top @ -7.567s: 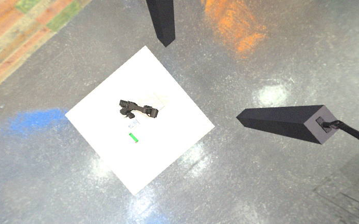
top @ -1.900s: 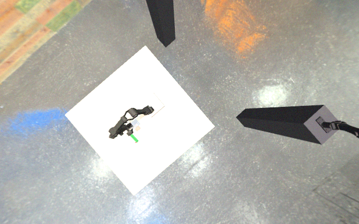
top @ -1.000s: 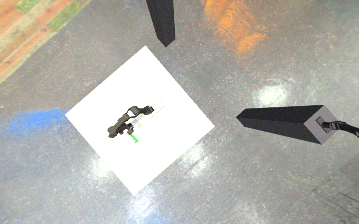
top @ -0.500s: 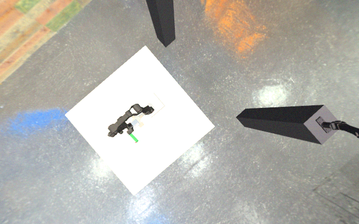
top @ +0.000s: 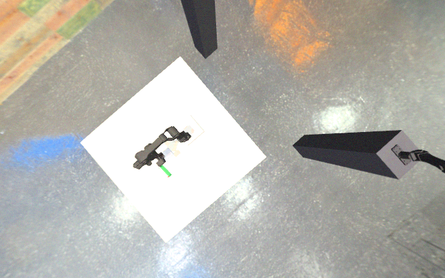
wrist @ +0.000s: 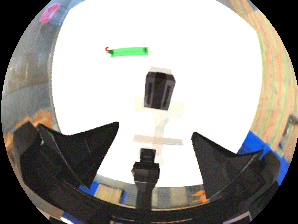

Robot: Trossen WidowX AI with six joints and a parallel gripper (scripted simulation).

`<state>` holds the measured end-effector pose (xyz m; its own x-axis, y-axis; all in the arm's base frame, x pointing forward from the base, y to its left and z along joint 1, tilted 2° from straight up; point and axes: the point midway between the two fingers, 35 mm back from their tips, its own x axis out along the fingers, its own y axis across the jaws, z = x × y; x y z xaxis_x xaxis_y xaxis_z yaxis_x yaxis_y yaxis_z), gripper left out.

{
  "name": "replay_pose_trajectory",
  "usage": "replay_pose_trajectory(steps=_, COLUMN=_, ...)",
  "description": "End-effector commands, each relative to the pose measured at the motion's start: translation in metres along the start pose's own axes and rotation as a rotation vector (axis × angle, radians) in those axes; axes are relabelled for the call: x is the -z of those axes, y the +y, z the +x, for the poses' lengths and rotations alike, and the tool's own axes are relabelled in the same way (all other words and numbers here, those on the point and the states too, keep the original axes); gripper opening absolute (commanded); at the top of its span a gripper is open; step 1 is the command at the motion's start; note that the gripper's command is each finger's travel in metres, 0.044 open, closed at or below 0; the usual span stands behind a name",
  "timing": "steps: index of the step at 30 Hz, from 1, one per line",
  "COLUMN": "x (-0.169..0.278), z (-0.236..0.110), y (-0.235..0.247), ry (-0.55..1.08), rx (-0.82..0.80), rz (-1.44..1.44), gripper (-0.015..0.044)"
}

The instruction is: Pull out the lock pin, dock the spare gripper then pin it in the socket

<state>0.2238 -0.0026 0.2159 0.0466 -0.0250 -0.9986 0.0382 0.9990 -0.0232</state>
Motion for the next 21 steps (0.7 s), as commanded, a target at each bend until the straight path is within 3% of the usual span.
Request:
replay_pose_trajectory(steps=1, x=0.001, z=-0.008, y=0.0, ry=-0.034, rx=-0.002, rz=0.0, gripper=0.044)
replay_pose_trajectory(steps=14, x=0.003, z=-0.013, y=0.0, ry=-0.06, rx=-0.003, rz=0.001, gripper=0.044)
replay_pose_trajectory(steps=21, x=-0.003, z=-0.015, y=0.059, ry=-0.058, rx=-0.008, rz=0.001, gripper=0.0256)
